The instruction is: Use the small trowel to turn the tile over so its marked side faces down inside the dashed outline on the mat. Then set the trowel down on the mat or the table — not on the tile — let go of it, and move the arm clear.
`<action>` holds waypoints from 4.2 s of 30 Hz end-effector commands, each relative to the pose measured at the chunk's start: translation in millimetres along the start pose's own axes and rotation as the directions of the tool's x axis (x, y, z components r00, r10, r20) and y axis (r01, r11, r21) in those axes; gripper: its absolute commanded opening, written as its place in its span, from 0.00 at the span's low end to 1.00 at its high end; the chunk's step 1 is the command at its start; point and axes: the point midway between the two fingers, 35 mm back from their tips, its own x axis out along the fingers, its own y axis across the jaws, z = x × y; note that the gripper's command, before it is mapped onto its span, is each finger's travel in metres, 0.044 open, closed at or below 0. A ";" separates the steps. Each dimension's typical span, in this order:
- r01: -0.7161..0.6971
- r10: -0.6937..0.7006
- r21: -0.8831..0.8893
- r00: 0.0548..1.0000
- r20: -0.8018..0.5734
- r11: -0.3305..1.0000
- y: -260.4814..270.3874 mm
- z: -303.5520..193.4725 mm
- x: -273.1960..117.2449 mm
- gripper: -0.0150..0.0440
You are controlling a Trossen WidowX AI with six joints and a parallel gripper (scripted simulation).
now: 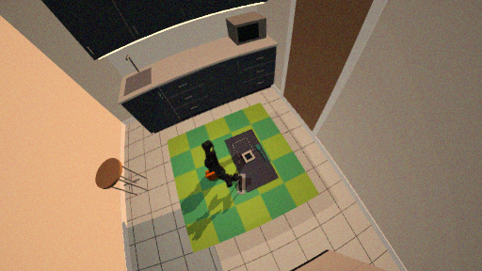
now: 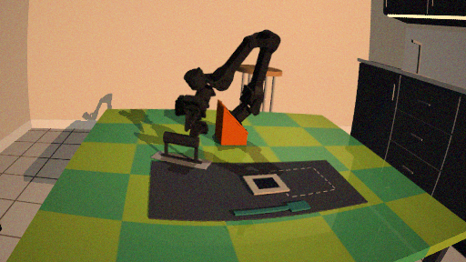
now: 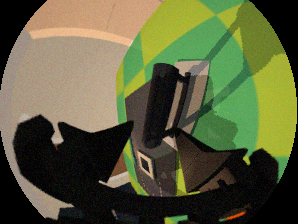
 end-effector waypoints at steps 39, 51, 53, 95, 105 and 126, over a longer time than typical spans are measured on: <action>-0.001 0.002 0.006 1.000 -0.006 1.000 -0.4 -1.0 50.3 0.50; -0.001 0.002 0.006 1.000 -0.006 1.000 -0.4 -1.0 50.3 0.36; -0.001 0.002 0.006 1.000 -0.006 1.000 -0.4 -1.0 50.3 0.34; -0.021 0.003 -0.168 0.994 -0.105 0.986 89.0 -44.6 54.7 0.25; -0.051 -0.009 -0.296 0.980 -0.200 0.954 111.8 -92.8 89.3 0.25; -0.098 -0.034 -0.374 0.943 -0.330 0.922 119.5 -151.8 127.9 0.25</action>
